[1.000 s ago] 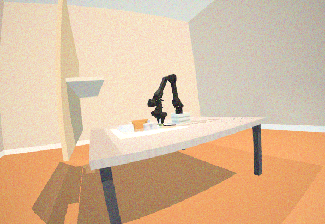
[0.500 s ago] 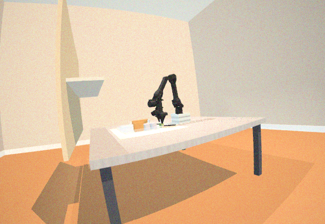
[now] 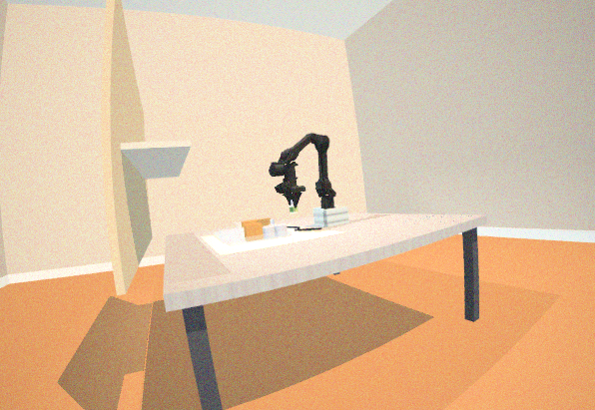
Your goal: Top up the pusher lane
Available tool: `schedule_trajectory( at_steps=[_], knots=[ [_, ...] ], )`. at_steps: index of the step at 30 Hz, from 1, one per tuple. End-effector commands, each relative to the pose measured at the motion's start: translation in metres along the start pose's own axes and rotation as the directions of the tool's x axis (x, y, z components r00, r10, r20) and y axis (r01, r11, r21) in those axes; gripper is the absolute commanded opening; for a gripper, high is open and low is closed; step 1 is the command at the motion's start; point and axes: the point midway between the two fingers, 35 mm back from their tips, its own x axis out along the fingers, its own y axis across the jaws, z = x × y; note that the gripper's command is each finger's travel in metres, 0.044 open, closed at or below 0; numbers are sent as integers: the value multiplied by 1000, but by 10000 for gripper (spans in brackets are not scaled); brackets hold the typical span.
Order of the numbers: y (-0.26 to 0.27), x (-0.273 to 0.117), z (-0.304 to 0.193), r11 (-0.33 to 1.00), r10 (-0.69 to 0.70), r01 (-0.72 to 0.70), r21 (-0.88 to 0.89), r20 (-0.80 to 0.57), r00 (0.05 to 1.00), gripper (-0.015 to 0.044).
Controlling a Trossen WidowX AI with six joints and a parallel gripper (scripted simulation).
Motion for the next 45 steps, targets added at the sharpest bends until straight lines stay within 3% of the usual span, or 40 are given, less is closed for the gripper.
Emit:
schedule_trajectory(
  at_steps=[1, 25, 45],
  knots=[
    [1, -11, -1, 1000, 4, -4, 6, 7, 1000, 0],
    [-89, 39, 35, 1000, -4, 4, -6, 10, 1000, 0],
    [-90, 62, 37, 1000, -4, 4, -6, 10, 1000, 0]
  ],
)
